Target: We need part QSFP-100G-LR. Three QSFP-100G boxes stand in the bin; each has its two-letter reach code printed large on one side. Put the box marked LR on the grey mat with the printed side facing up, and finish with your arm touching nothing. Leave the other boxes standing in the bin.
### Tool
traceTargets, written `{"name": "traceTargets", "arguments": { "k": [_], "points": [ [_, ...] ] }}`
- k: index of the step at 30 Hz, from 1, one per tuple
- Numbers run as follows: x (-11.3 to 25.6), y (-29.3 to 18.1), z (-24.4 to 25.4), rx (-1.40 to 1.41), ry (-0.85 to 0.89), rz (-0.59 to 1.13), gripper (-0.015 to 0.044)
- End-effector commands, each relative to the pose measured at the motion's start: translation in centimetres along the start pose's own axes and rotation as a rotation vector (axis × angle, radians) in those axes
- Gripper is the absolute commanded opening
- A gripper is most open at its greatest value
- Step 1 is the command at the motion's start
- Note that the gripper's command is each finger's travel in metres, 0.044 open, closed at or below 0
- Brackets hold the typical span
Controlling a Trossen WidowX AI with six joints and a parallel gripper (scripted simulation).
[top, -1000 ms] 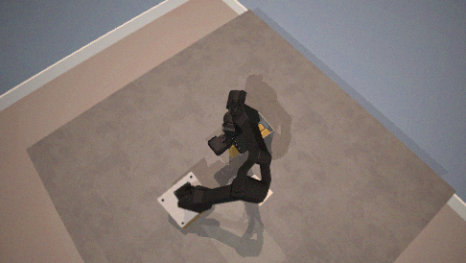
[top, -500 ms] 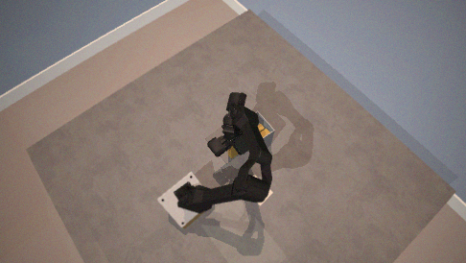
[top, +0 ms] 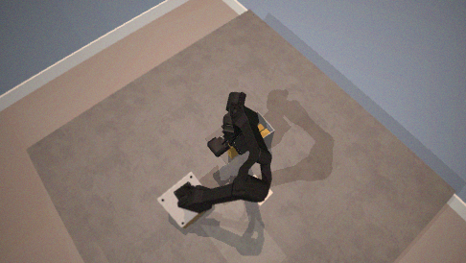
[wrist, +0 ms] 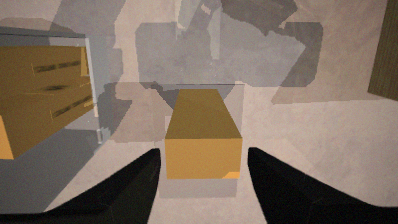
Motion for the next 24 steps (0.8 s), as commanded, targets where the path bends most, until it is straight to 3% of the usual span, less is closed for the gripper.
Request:
{"name": "traceTargets", "arguments": {
  "k": [1,5,13,24],
  "points": [
    [1.3,-0.1,0.0,-0.002,0.006,0.004,0.0237],
    [1.3,-0.1,0.0,-0.001,0.012,0.006,0.0237],
    [3.5,0.5,-1.7,-0.006,0.245,0.083,0.0237],
    [3.4,0.3,-1.5,-0.009,0.219,0.08,0.0237]
  ]
}}
Point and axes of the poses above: the point midway between the two fingers, 35 mm back from their tips, its own x axis back along the fingers, its own z axis across the jaws, y = z × x, the point moved 4 cm from there along x, back along the fingers, and after that the axes turned 7 degrees about -x, right-handed, at the moved point
